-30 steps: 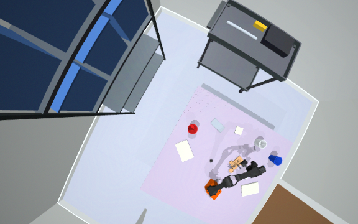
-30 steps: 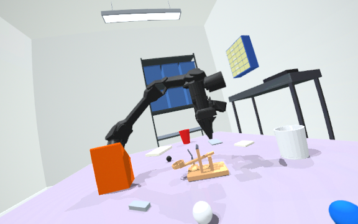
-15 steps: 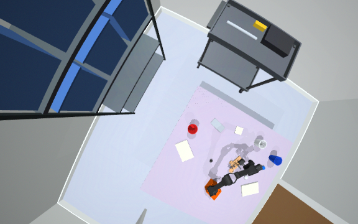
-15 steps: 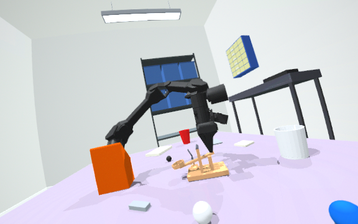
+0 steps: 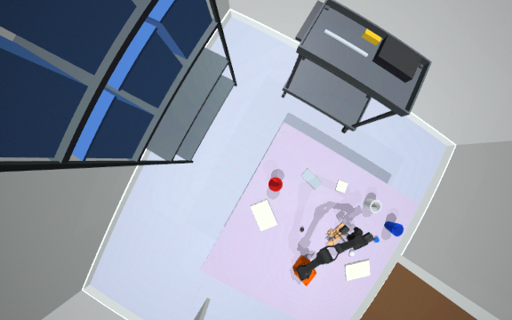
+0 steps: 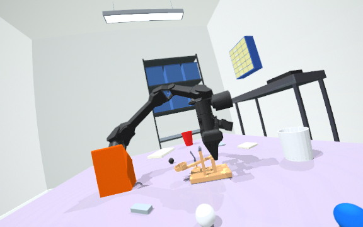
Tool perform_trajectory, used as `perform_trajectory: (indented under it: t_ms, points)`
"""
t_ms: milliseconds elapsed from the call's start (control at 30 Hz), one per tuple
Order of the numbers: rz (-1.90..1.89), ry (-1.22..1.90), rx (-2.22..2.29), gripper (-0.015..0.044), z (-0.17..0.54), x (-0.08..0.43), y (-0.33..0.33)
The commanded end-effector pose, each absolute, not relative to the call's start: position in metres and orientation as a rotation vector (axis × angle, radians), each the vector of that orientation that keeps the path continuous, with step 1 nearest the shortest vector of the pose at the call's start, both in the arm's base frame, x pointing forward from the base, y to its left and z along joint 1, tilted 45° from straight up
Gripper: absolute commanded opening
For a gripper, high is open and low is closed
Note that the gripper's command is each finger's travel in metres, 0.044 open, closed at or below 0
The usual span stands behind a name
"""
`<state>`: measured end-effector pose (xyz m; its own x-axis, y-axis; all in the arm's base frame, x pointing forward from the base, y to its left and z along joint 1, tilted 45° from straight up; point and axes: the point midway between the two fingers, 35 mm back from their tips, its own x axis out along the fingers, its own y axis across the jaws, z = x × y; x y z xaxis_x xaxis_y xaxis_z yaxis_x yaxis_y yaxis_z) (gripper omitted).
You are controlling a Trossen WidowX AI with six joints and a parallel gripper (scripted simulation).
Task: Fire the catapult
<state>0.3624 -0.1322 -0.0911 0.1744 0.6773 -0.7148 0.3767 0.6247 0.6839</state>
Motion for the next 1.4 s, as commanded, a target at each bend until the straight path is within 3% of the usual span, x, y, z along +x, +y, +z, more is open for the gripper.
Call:
perform_trajectory:
  t_ms: [0, 700, 1067, 1267, 1367]
  points:
    - [0.268, 1.442, 0.958, 0.0440, -0.096, 0.363, -0.126]
    - [0.270, 1.442, 0.959, 0.0440, -0.117, 0.368, -0.105]
    - [0.270, 1.440, 0.952, 0.0151, -0.115, 0.368, -0.108]
    - [0.270, 1.440, 0.952, 0.0111, -0.115, 0.368, -0.108]
    - [0.268, 1.440, 0.951, 0.0032, -0.098, 0.364, -0.125]
